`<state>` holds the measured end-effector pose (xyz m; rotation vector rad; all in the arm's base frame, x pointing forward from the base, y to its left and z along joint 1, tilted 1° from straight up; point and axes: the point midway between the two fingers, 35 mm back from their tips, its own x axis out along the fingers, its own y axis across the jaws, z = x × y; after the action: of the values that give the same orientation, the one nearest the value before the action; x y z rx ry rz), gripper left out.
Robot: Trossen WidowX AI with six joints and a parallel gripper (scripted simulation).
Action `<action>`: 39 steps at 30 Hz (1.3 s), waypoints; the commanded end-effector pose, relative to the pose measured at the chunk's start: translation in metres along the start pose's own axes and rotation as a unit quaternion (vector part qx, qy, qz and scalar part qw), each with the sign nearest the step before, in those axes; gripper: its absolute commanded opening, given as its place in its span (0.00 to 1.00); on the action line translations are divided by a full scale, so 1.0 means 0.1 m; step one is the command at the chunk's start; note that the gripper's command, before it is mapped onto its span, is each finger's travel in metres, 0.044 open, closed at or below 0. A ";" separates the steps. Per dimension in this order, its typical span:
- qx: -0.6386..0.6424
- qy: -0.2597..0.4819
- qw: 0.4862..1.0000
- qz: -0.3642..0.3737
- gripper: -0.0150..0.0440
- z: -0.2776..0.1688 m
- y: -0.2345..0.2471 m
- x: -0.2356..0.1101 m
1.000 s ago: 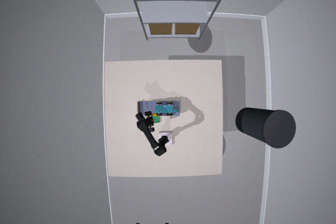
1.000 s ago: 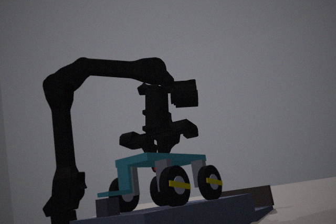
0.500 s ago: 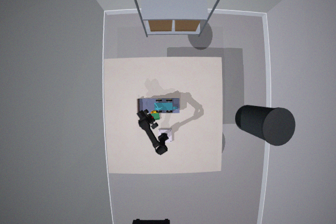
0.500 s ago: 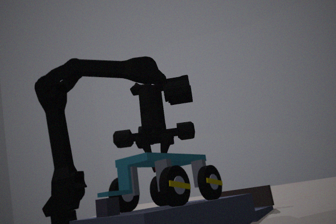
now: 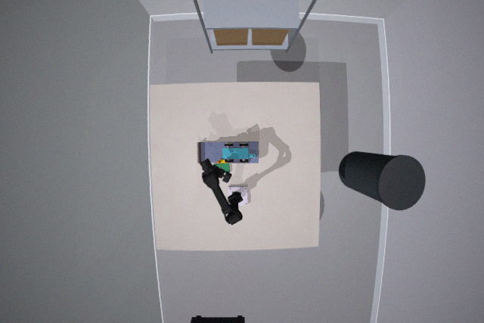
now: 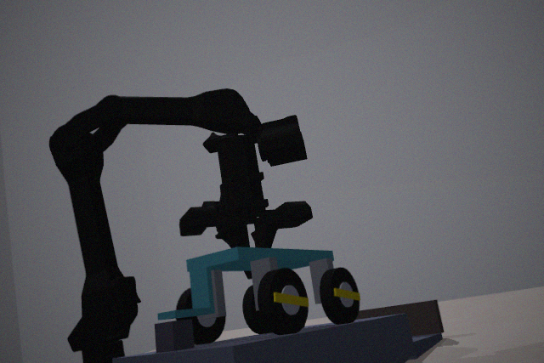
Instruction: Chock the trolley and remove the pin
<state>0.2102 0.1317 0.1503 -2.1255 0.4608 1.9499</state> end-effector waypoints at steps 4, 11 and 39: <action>-0.110 -0.014 0.994 -0.017 0.25 -0.02 0.01 0.00; -0.215 -0.025 0.976 -0.035 0.25 -0.03 0.02 0.00; -0.294 -0.034 0.953 -0.059 0.25 0.13 0.08 0.20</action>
<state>0.1973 0.1264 0.1306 -2.3319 -0.2865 2.2993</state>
